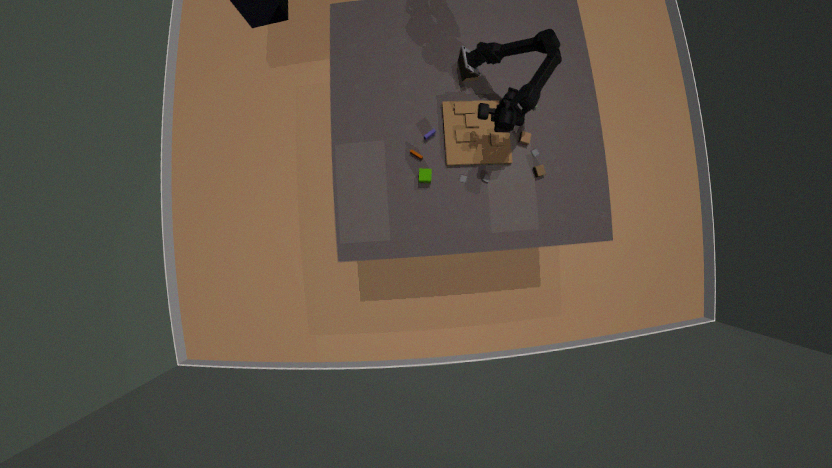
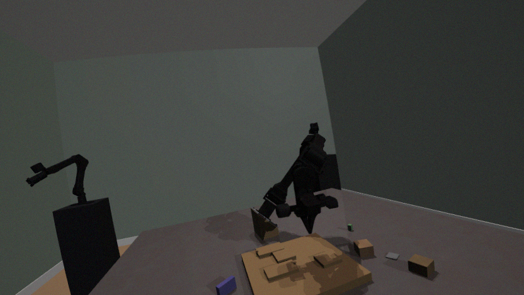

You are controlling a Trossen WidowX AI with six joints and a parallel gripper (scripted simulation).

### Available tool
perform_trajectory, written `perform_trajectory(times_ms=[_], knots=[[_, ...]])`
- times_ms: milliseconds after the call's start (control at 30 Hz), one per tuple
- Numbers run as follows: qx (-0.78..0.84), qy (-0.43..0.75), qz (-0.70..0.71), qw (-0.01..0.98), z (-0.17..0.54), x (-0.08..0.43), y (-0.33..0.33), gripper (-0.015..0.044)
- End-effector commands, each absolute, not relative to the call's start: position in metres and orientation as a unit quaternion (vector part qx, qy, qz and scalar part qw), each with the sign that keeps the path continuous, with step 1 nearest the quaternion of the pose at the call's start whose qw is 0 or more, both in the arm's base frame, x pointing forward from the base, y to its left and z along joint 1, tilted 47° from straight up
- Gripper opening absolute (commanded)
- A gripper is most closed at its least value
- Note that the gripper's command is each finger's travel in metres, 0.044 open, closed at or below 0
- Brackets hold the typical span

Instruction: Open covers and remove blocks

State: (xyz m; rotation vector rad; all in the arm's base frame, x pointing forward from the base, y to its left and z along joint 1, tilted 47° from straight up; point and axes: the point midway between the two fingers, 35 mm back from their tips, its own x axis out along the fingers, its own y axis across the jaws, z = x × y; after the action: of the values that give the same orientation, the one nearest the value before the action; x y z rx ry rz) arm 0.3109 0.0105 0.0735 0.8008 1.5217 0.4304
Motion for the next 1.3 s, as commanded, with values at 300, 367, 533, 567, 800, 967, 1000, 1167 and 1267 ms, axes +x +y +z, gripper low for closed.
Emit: perform_trajectory(times_ms=[300,367,533,567,800,967,1000,1167,1267], knots=[[0.293,0.658,0.263,0.642,0.0803,0.3167,0.0334,0.0],[0.293,0.658,0.263,0.642,0.0803,0.3167,0.0334,0.0],[0.293,0.658,0.263,0.642,0.0803,0.3167,0.0334,0.0],[0.293,0.658,0.263,0.642,0.0803,0.3167,0.0334,0.0],[0.293,0.658,0.263,0.642,0.0803,0.3167,0.0334,0.0],[0.293,0.658,0.263,0.642,0.08,0.3167,0.0337,0.0],[0.293,0.658,0.263,0.642,0.0796,0.3168,0.0341,0.0],[0.293,0.658,0.263,0.642,0.0765,0.3171,0.0372,0.0],[0.293,0.658,0.263,0.642,0.0745,0.3174,0.0393,0.0]])
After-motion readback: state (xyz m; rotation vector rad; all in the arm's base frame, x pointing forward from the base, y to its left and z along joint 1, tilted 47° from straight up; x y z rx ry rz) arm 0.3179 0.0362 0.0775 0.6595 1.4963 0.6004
